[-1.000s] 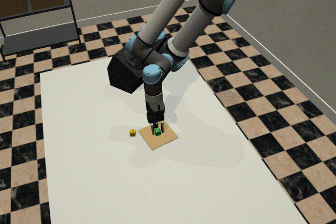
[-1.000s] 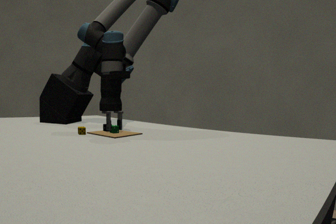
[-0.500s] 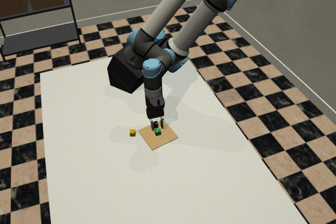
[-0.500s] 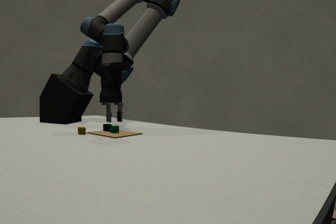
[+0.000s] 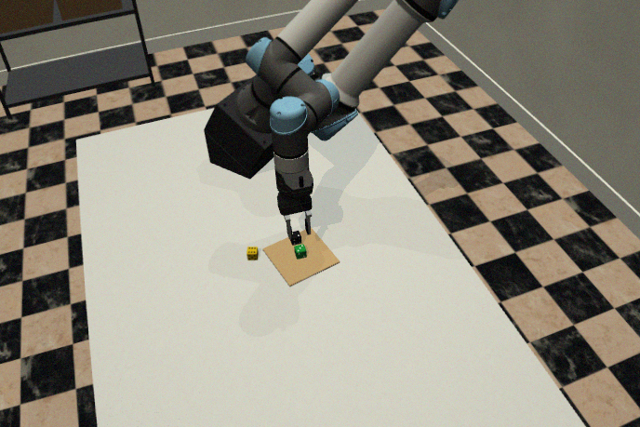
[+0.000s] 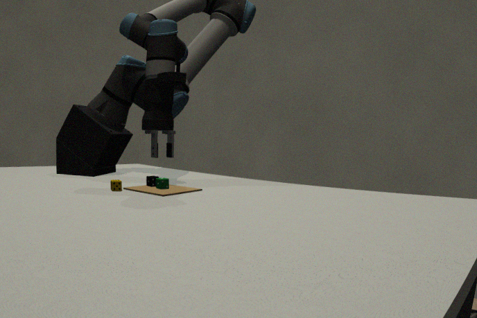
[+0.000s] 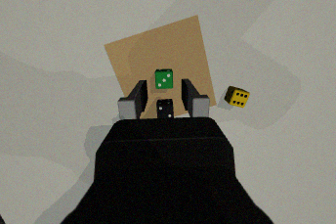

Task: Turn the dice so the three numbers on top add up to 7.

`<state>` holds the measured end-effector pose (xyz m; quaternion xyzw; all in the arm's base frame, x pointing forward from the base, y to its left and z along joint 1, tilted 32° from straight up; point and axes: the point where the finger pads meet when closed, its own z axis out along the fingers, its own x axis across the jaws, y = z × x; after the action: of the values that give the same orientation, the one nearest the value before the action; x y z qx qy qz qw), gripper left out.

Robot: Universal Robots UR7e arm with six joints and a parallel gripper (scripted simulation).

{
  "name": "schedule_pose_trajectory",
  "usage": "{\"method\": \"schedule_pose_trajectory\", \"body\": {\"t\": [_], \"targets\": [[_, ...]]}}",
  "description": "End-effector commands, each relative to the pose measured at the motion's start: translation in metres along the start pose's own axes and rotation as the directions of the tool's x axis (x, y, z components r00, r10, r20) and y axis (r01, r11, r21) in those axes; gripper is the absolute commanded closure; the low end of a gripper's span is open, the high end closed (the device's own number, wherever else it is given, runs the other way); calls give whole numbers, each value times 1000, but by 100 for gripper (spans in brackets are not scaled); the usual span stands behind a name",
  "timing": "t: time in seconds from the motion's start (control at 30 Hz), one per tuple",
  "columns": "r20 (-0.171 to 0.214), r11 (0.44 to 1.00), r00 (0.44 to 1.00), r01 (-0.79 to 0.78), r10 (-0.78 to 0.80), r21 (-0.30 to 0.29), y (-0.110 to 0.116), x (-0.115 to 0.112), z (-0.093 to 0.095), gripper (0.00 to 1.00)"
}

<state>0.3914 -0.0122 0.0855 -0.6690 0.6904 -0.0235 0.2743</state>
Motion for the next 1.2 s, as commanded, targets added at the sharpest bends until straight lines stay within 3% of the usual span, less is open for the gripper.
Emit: {"method": "schedule_pose_trajectory", "body": {"t": [0.0, 0.5, 0.53, 1.17], "targets": [[4, 1000, 1000, 1, -1, -1, 1, 0, -8, 21], [4, 1000, 1000, 1, -1, -1, 1, 0, -16, 21], [4, 1000, 1000, 1, -1, -1, 1, 0, -16, 0], [4, 1000, 1000, 1, -1, -1, 1, 0, -16, 0]]}}
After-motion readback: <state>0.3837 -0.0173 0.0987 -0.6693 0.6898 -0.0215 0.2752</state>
